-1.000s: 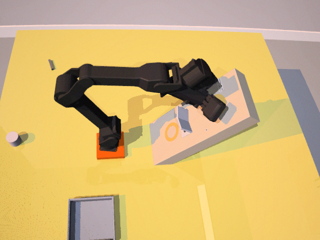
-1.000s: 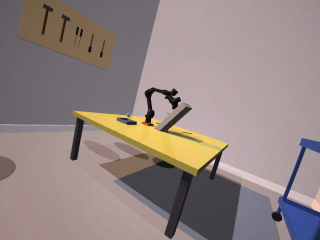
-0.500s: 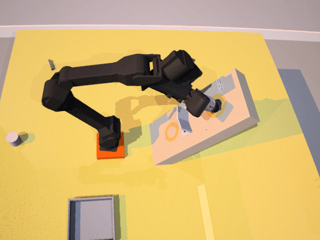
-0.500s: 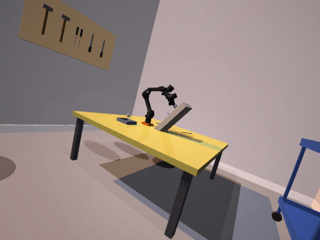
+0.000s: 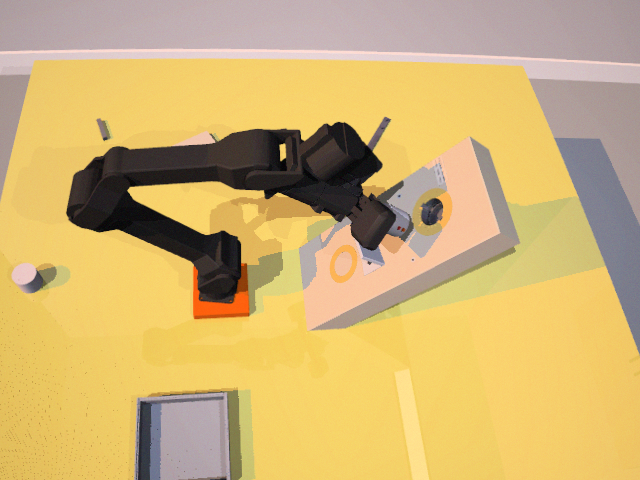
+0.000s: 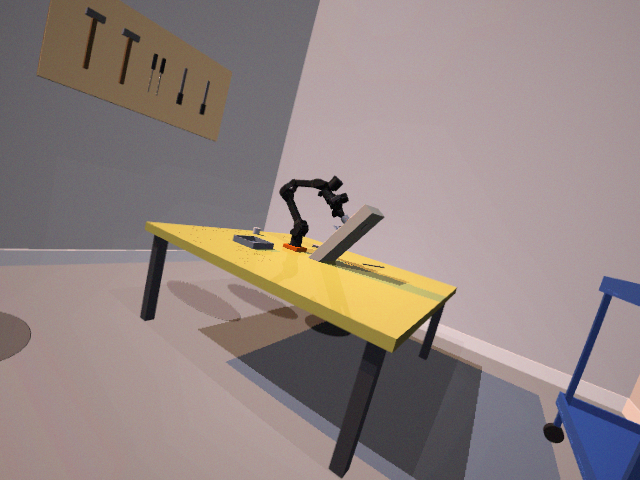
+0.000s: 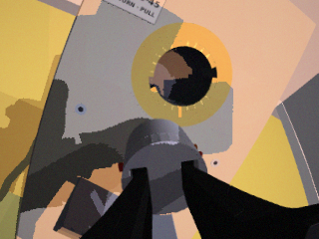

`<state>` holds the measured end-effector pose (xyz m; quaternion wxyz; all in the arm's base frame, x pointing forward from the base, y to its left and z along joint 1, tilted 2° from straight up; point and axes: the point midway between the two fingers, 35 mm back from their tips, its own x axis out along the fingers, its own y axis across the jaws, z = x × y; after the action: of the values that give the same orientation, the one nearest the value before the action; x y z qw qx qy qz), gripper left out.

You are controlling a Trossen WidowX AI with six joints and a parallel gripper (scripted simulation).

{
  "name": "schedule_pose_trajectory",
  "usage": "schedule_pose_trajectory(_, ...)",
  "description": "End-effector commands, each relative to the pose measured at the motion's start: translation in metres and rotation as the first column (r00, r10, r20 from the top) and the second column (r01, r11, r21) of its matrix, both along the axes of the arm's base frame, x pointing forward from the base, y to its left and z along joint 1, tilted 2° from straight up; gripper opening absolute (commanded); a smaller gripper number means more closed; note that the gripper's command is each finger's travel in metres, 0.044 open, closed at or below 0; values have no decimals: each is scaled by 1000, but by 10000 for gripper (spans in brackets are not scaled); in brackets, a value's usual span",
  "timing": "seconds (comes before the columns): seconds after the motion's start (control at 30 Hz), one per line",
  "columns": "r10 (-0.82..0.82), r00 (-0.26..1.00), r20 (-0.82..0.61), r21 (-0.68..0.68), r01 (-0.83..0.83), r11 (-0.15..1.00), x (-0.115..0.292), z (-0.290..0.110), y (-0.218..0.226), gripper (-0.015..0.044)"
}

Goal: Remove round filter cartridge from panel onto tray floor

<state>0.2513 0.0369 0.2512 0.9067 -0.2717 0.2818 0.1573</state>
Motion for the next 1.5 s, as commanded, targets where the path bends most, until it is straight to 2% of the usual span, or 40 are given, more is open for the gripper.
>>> schedule_pose_trajectory(0.0, 4, 1000, 13, 3, -4, 1000, -6, -9, 0, 0)
schedule_pose_trajectory(0.17, 4, 1000, 12, 2, -4, 1000, -12, -22, -1, 0)
schedule_pose_trajectory(0.3, -1, 1000, -2, 0, 1, 1000, -9, -18, -1, 96)
schedule_pose_trajectory(0.7, 4, 1000, 12, 2, -4, 1000, -12, -21, -1, 96)
schedule_pose_trajectory(0.97, 4, 1000, 15, 3, -4, 1000, 22, 41, 4, 96)
schedule_pose_trajectory(1.23, 4, 1000, 16, 3, -4, 1000, 26, 46, 4, 96)
schedule_pose_trajectory(1.3, 4, 1000, 16, 3, -4, 1000, 26, 52, 4, 148)
schedule_pose_trajectory(1.47, 3, 1000, 19, 3, -3, 1000, 27, 96, 4, 279)
